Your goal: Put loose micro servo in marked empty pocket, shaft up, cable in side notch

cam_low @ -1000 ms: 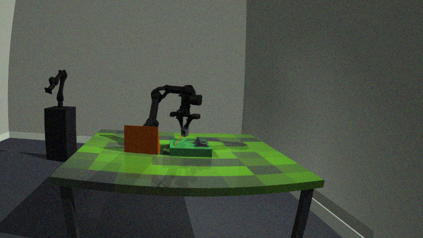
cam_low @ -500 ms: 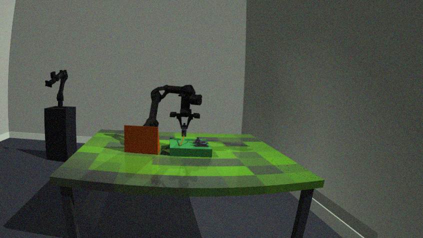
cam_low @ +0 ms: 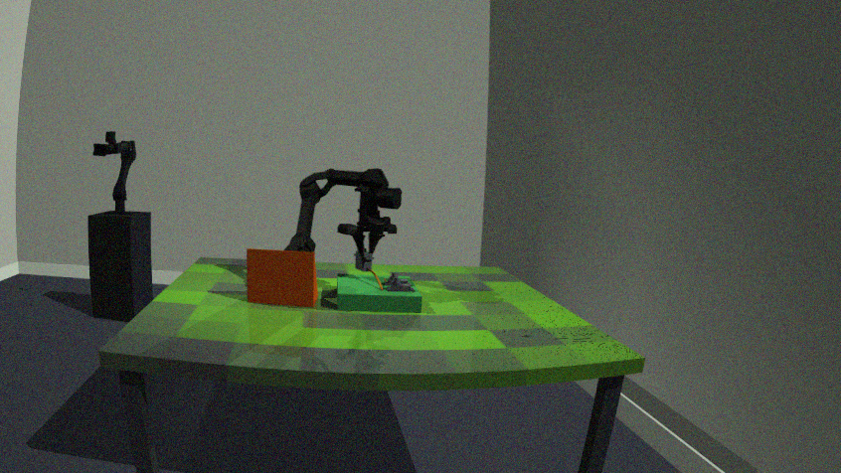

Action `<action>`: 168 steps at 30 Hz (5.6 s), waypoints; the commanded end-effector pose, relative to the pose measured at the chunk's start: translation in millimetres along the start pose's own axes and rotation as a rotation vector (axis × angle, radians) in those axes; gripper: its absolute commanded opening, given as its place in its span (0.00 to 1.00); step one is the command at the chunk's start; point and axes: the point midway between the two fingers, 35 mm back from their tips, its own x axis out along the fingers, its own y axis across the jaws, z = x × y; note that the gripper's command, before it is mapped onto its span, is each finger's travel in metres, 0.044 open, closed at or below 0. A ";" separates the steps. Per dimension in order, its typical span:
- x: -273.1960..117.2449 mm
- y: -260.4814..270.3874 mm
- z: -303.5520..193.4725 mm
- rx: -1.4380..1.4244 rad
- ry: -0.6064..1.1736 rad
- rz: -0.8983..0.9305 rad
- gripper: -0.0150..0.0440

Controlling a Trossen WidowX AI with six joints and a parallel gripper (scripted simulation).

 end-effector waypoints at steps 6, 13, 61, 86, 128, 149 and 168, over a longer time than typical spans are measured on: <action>-1.4 1.6 -0.6 -0.329 -0.002 0.005 0.25; -1.4 1.6 -0.6 -0.573 -0.003 0.005 0.25; -2.7 82.9 38.2 -1.117 -0.009 0.006 0.25; 16.6 101.4 46.5 -1.118 -0.009 0.008 0.25; 48.7 101.9 46.3 -1.119 -0.009 0.009 0.25; 65.8 102.0 45.7 -1.119 -0.009 0.010 0.34; 31.5 98.3 43.4 -1.118 -0.009 0.008 0.57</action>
